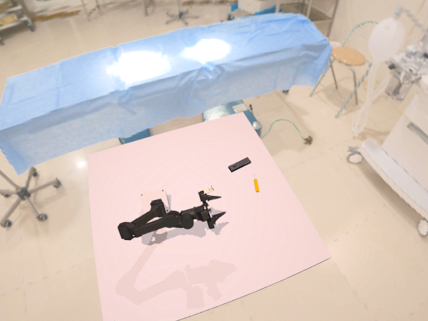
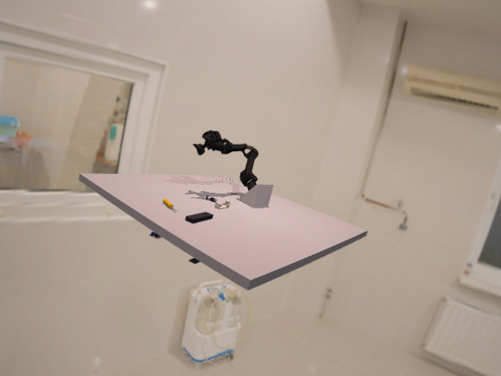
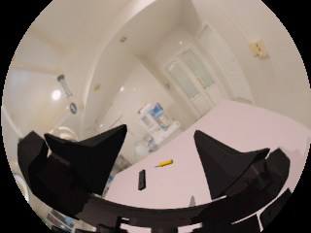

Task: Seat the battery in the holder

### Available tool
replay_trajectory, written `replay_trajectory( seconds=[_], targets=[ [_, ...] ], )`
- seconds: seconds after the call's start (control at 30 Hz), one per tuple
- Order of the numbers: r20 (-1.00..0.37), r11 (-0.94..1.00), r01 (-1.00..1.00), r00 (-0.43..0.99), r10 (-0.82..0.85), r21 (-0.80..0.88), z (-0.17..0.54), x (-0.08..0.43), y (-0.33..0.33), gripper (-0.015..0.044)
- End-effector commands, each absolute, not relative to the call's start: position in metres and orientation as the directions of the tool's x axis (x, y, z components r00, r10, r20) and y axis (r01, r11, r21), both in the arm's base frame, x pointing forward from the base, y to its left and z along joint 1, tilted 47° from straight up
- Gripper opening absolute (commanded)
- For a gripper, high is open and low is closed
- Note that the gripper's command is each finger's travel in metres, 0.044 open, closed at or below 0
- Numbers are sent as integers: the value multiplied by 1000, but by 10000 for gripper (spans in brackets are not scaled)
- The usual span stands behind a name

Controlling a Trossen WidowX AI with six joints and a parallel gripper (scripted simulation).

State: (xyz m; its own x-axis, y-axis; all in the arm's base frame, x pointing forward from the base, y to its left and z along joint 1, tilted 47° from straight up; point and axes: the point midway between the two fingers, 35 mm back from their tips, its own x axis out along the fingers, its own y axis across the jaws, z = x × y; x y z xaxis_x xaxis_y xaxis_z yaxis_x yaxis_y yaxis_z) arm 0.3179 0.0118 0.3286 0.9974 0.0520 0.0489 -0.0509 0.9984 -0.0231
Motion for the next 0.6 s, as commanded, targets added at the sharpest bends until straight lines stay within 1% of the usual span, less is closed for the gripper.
replay_trajectory(
  seconds=[0.0,0.03,0.07,0.17,0.2,0.27,0.33,0.43,0.5,0.57],
  targets=[
    [35,999,-47,998,48,-10,326,320,11,374],
    [-7,999,-34,999,35,29,317,325,10,347],
    [-77,996,-6,997,13,90,303,333,9,321],
    [-326,952,162,943,-71,261,248,352,4,242],
    [-403,927,233,910,-100,295,230,356,2,227],
    [-542,863,385,824,-163,326,195,359,-2,227],
    [-658,784,537,717,-230,311,162,357,-5,227],
    [-777,642,735,529,-342,219,120,346,-12,227],
    [-815,536,834,397,-421,130,97,336,-17,227],
    [-821,425,904,268,-504,34,79,325,-22,227]
  ],
)
